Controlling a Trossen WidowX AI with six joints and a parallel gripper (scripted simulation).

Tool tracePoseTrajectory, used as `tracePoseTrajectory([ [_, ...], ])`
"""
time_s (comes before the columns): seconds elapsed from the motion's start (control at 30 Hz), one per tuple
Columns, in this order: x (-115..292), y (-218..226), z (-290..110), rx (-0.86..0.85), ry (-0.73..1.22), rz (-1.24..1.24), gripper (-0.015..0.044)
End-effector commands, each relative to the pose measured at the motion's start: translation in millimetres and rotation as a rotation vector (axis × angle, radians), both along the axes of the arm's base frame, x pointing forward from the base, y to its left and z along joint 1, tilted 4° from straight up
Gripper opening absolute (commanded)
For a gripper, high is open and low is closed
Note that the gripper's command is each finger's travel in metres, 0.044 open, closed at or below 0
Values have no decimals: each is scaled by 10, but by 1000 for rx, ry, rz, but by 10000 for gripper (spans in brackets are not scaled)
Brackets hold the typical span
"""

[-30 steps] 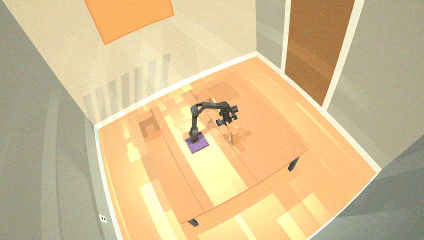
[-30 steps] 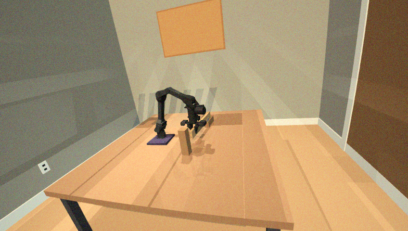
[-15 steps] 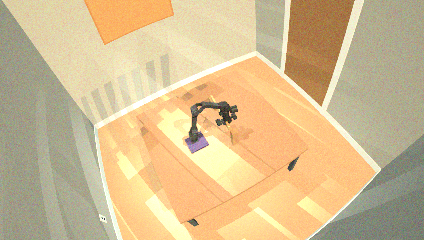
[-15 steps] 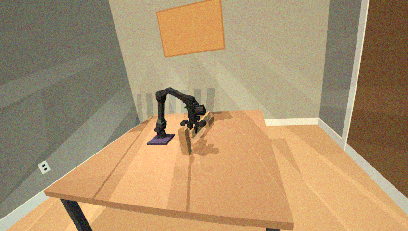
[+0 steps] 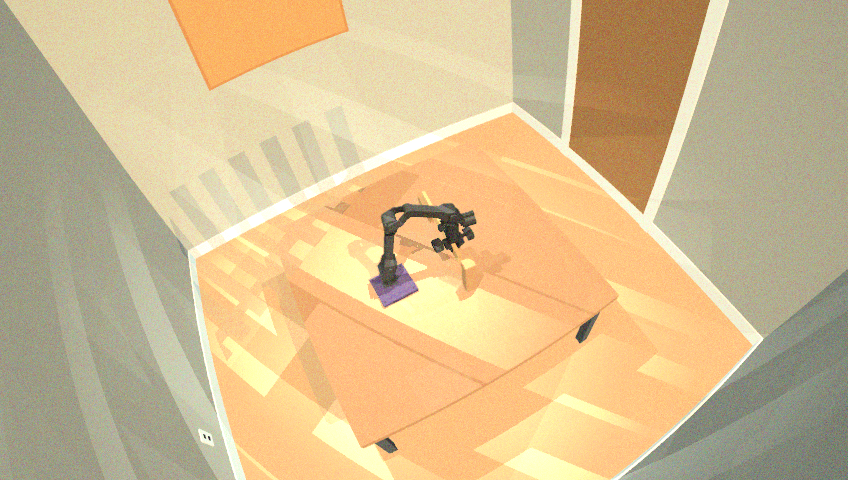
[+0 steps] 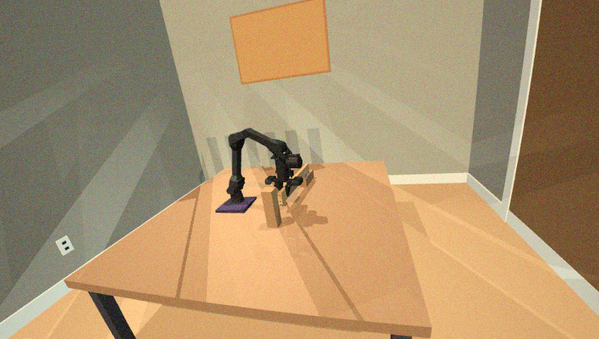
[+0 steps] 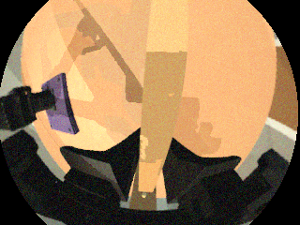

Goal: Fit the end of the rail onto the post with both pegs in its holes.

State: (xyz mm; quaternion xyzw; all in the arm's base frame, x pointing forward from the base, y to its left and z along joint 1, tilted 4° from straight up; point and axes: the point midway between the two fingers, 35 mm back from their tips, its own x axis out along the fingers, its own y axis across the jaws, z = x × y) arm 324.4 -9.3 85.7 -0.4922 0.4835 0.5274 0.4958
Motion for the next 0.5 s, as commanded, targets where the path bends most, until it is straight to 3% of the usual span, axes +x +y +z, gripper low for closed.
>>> tracePoseTrajectory([
  [0.0, 10, -12, 50, 1, -14, -1, 0],
  [0.47, 15, -55, 62, 0, -14, -1, 0],
])
